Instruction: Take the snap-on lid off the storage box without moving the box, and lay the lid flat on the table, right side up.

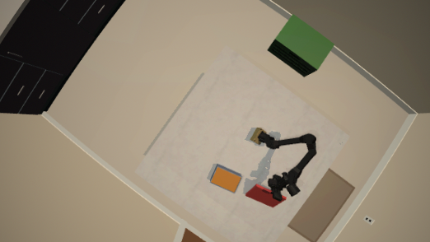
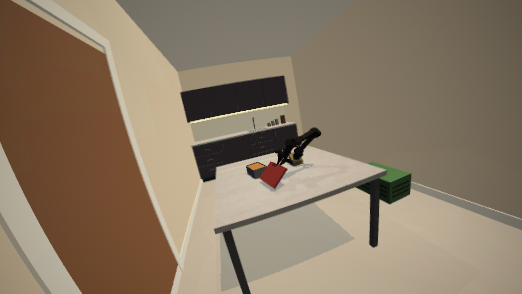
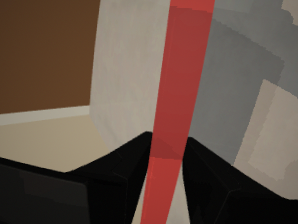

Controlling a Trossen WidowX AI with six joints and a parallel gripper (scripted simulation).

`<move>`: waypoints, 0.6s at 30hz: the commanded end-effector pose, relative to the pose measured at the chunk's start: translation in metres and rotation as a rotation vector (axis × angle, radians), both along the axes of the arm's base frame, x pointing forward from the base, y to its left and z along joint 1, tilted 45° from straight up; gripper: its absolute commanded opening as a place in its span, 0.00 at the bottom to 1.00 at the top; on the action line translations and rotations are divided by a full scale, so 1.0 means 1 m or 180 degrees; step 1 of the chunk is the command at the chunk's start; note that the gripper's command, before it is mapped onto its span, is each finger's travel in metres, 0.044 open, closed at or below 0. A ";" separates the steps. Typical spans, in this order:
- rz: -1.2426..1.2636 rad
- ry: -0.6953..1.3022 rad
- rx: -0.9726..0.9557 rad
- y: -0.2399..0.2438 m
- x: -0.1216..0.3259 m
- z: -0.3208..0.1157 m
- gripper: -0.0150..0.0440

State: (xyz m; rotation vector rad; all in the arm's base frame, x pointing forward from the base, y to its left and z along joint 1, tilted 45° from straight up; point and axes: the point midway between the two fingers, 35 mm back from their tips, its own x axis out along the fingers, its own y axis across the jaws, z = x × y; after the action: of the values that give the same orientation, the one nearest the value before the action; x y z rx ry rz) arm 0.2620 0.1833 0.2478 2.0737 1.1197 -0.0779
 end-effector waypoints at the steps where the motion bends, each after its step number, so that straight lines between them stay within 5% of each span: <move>1: -0.0041 0.0011 0.0000 0.001 0.001 -0.004 0.25; 18: -0.0041 0.0010 0.0003 0.010 -0.002 -0.014 0.25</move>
State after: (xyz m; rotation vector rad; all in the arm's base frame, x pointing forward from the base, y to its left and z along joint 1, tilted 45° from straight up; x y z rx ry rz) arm 0.2596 0.1933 0.2380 2.0747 1.1201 -0.0768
